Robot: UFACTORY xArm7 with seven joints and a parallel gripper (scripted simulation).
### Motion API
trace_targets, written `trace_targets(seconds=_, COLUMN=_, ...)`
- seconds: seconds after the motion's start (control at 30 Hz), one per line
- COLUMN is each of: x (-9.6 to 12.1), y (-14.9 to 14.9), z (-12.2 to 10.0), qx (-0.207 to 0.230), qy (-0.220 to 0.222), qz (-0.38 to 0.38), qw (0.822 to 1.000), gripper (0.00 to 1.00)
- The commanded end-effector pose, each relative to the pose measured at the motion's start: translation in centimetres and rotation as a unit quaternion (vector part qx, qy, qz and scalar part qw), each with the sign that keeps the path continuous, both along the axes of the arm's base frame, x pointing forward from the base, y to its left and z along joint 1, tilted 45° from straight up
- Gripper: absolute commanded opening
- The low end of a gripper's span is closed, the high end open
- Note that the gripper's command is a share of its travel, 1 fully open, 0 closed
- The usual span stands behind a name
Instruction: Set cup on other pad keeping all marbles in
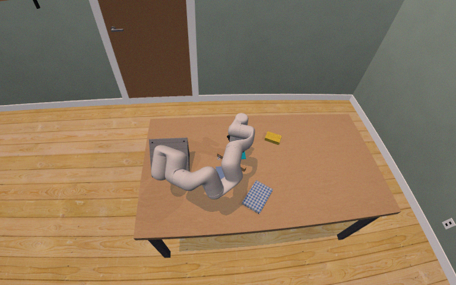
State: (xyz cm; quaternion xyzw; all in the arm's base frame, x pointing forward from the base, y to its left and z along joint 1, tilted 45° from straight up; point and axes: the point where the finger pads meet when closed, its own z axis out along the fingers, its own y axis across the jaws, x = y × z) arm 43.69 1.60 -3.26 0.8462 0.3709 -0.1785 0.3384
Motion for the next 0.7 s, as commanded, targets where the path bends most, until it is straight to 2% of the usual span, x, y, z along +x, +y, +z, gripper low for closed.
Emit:
trace_targets(seconds=0.0, x=1.0, y=0.9, z=-0.6, qx=0.001, qy=-0.001, qz=0.001, qw=1.000, gripper=0.85)
trace_targets(seconds=0.67, x=2.2, y=1.9, z=-1.7, qx=0.001, qy=-0.001, qz=0.001, qw=1.000, gripper=0.85)
